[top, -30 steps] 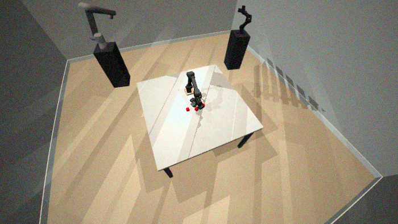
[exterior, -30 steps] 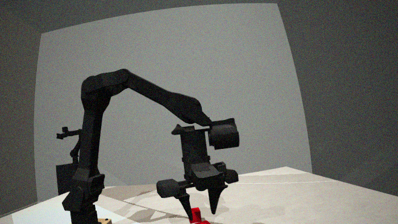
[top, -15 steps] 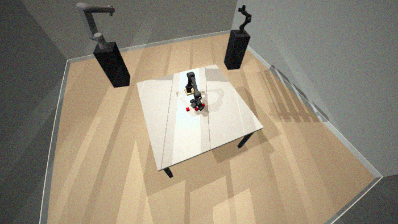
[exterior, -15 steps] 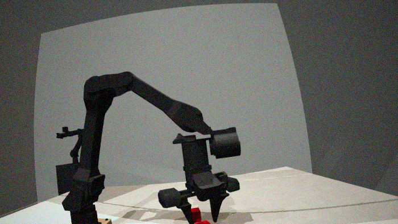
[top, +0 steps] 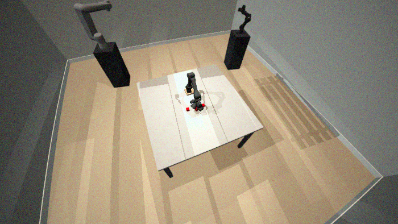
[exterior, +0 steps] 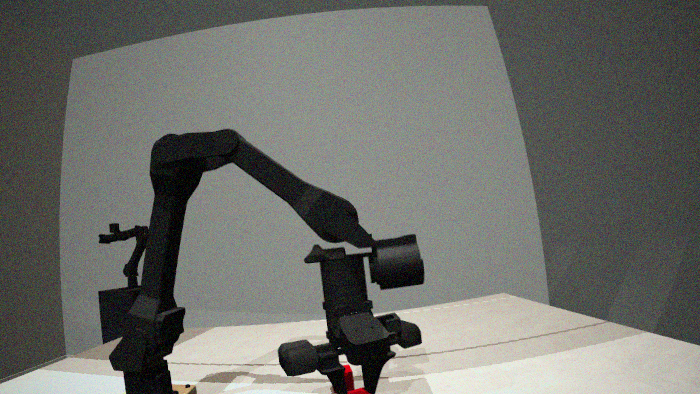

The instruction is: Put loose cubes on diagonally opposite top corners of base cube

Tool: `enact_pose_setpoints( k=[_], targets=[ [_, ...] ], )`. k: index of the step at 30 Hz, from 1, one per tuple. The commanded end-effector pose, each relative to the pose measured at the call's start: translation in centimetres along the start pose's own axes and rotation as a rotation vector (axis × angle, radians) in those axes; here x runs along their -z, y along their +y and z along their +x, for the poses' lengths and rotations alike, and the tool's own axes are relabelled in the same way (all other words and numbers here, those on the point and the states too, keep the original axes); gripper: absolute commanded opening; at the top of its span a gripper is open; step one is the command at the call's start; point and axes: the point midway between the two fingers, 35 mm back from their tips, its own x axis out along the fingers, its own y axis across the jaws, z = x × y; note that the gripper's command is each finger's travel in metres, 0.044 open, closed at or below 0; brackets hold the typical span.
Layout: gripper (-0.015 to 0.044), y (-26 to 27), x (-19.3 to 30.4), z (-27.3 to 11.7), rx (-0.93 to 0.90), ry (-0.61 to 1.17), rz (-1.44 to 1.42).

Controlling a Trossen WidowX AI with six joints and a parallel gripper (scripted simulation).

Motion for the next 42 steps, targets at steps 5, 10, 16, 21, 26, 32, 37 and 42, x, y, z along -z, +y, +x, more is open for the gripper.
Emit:
enact_pose_setpoints(
  k=[5, 10, 16, 21, 26, 32, 37, 42],
  targets=[
    [0.0105, 0.2, -0.1, -1.2, 0.0, 0.004, -0.004],
    [0.0105, 0.4, -0.1, -2.8, 0.0, 0.004, -0.004],
    [0.0105, 0.5, -0.2, -4.6, -0.001, 0.004, -0.004],
    [0.0105, 0.5, -0.2, -6.2, -0.001, 0.004, -0.004],
    [0.0105, 0.5, -0.2, -7.8, -0.001, 0.004, -0.004],
    [0.0105, 0.2, -0.1, -9.8, 0.0, 0.004, -0.004],
    [0.0105, 0.1, 0.0, -10.9, 0.0, 0.004, -0.004],
    [0.0105, 0.3, 0.5, -10.7, -0.001, 0.004, -0.108]
  ],
)
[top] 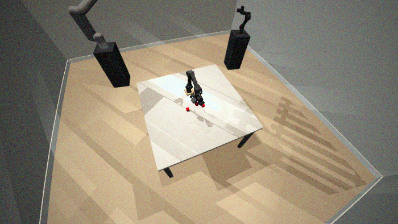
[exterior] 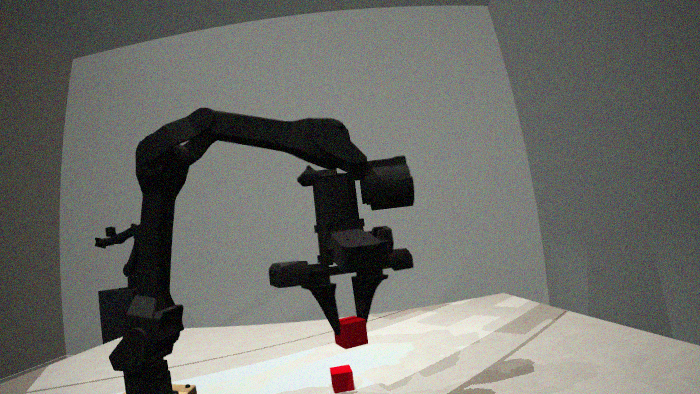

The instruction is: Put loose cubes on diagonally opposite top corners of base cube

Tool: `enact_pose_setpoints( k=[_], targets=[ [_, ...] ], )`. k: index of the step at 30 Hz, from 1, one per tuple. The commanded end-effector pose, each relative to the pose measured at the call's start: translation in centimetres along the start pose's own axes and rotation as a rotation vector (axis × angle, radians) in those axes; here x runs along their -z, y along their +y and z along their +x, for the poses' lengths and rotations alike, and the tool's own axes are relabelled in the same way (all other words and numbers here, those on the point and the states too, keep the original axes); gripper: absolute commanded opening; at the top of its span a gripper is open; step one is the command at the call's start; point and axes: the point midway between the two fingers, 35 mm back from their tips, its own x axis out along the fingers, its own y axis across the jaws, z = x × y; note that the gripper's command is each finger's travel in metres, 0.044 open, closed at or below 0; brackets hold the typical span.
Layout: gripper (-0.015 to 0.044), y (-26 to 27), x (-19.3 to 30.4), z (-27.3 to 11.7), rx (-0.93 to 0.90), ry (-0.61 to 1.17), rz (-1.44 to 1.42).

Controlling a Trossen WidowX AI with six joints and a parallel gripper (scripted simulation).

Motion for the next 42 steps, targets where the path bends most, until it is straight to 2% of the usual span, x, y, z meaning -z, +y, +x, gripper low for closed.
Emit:
enact_pose_setpoints(
  k=[1, 42],
  targets=[
    [0.0105, 0.3, 0.7, 0.0, -0.002, 0.002, -0.119],
    [0.0105, 3.3, 9.8, 3.6, -0.012, 0.003, -1.84]
  ],
)
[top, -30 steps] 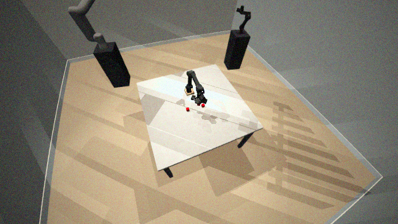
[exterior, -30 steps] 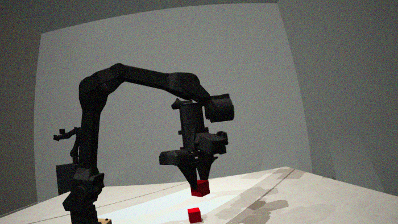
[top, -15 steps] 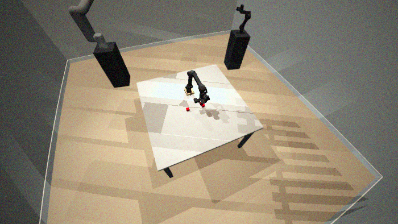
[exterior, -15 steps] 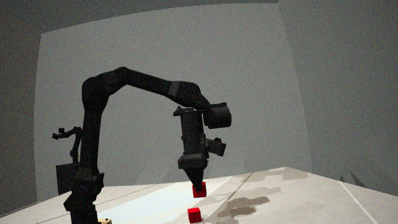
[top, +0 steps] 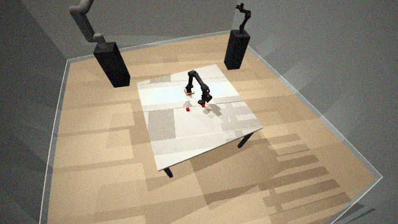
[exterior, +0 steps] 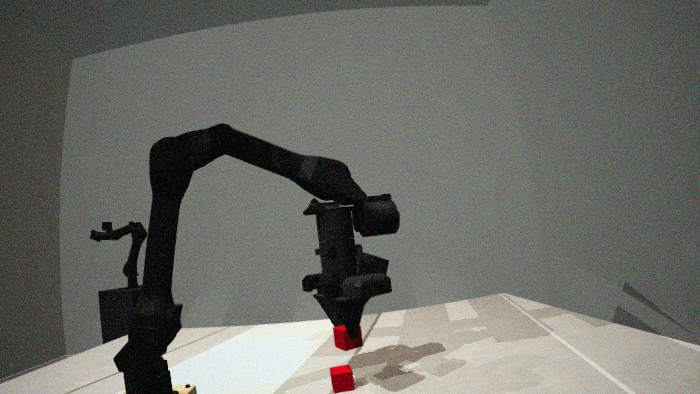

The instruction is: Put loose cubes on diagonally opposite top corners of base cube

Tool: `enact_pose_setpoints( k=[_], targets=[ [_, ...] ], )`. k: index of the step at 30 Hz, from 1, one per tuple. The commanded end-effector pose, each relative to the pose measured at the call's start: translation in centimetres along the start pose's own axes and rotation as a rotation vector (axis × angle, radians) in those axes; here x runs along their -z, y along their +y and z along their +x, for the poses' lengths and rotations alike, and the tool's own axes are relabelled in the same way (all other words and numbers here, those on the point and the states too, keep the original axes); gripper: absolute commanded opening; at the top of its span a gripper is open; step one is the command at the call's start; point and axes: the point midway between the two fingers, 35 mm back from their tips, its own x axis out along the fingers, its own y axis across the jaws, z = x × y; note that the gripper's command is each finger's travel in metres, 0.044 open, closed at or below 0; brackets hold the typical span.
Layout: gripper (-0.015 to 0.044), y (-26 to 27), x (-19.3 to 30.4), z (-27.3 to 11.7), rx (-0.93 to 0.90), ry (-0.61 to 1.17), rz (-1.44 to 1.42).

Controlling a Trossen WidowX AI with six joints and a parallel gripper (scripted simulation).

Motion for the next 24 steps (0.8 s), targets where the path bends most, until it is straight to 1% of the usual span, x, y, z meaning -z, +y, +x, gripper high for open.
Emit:
enact_pose_setpoints(
  k=[1, 7, 24],
  targets=[
    [0.0105, 1.0, -0.2, 0.6, 0.001, 0.006, -0.193],
    [0.0105, 2.2, -0.4, 1.1, 0.0, 0.006, -0.416],
    [0.0105, 2.3, -0.5, 1.2, 0.0, 0.006, -0.423]
  ],
)
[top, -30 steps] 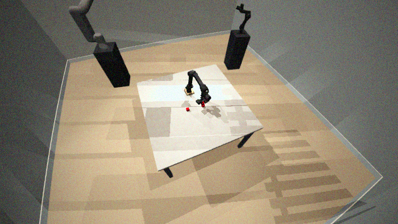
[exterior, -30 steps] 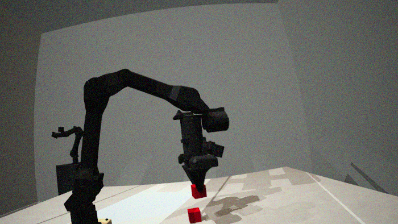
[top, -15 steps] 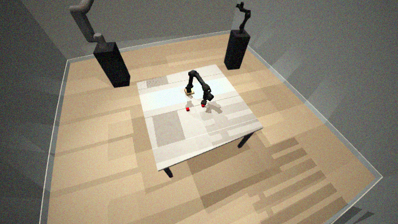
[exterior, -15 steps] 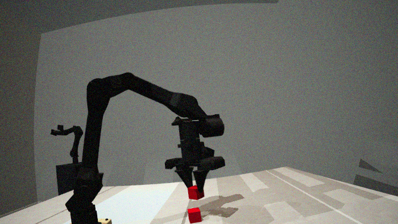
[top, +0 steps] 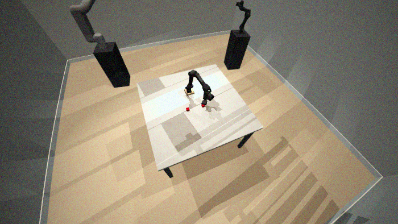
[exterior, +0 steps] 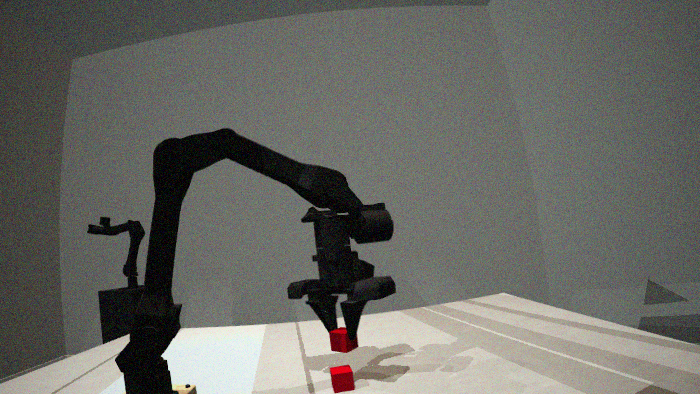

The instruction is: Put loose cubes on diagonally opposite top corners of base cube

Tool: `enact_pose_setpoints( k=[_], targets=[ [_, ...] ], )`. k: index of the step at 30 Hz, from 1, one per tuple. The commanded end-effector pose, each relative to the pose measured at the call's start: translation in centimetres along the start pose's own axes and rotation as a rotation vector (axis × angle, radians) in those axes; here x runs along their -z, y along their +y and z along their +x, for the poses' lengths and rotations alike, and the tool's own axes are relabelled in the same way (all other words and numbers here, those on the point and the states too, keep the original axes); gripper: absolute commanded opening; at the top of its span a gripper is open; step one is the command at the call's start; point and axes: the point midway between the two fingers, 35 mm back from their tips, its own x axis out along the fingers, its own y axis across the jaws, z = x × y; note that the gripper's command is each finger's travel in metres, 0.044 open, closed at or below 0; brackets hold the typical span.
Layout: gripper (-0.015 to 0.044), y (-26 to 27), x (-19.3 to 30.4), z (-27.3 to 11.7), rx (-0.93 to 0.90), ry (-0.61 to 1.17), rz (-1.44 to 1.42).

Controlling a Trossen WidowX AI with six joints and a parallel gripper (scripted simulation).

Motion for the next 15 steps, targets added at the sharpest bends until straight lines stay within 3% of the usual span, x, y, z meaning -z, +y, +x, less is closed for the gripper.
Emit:
enact_pose_setpoints(
  k=[1, 15],
  targets=[
    [0.0105, 0.0, 0.0, 0.4, 0.002, 0.002, -0.007],
    [0.0105, 0.0, -0.1, 2.8, 0.002, 0.002, -0.016]
  ],
)
